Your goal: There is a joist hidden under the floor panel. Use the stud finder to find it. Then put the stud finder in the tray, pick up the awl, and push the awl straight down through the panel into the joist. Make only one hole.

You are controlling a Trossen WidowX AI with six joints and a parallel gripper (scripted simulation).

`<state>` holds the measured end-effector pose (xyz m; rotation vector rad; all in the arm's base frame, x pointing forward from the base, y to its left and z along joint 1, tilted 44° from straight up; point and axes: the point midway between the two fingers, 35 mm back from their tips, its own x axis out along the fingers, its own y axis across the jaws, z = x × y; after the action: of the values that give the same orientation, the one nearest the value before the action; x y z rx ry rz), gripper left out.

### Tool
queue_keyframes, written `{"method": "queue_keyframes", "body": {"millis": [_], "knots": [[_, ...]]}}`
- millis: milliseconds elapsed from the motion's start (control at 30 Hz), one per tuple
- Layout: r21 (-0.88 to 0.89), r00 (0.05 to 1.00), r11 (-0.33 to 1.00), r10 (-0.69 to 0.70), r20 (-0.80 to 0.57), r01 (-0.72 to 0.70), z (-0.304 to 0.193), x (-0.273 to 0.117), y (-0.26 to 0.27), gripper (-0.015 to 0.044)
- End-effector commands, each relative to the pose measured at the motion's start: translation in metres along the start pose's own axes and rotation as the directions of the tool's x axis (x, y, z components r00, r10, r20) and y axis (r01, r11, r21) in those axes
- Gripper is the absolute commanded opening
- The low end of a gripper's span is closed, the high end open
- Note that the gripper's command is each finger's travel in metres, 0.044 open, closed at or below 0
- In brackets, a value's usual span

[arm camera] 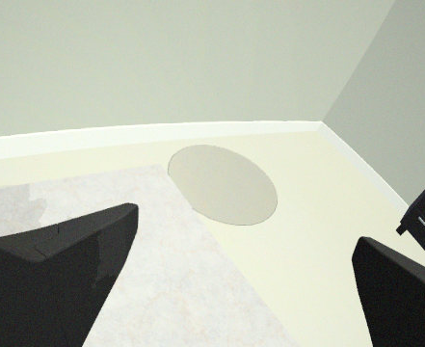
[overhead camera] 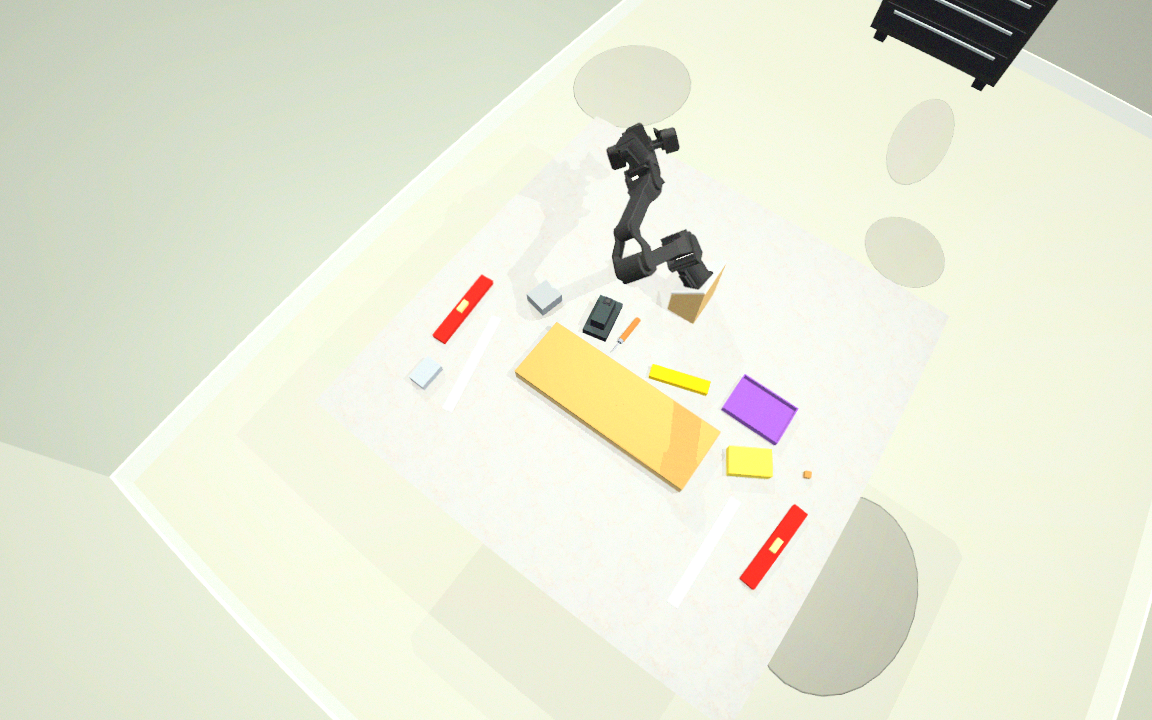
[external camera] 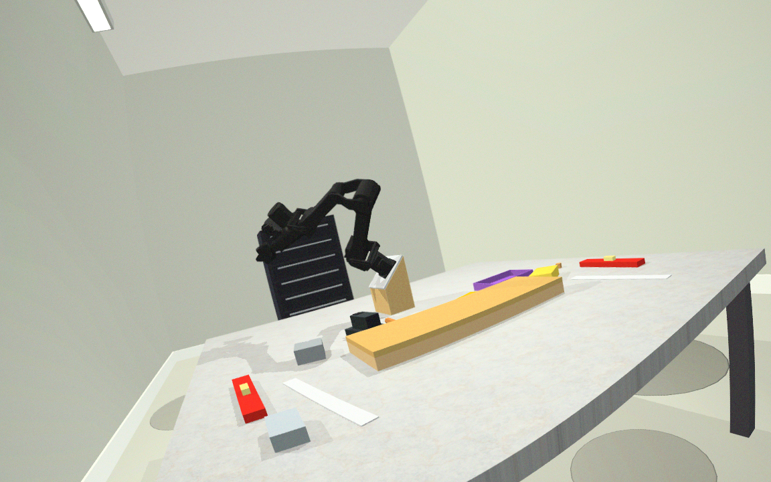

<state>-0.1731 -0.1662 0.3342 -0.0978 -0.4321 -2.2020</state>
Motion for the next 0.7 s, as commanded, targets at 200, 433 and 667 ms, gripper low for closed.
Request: {"method": "queue_keyframes", "body": {"millis": [200, 433, 667], "knots": [[-0.056, 0.983, 0.990, 0.118, -0.142, -0.127, -0.036, 0.008, 0.037, 0.0440], [-0.123, 0.918, 0.945, 0.254, -0.306, -0.302, -0.077, 0.002, 0.085, 0.0440], [-0.180, 0.818, 0.859, 0.363, -0.446, -0.479, -0.112, -0.019, 0.128, 0.0440]]}}
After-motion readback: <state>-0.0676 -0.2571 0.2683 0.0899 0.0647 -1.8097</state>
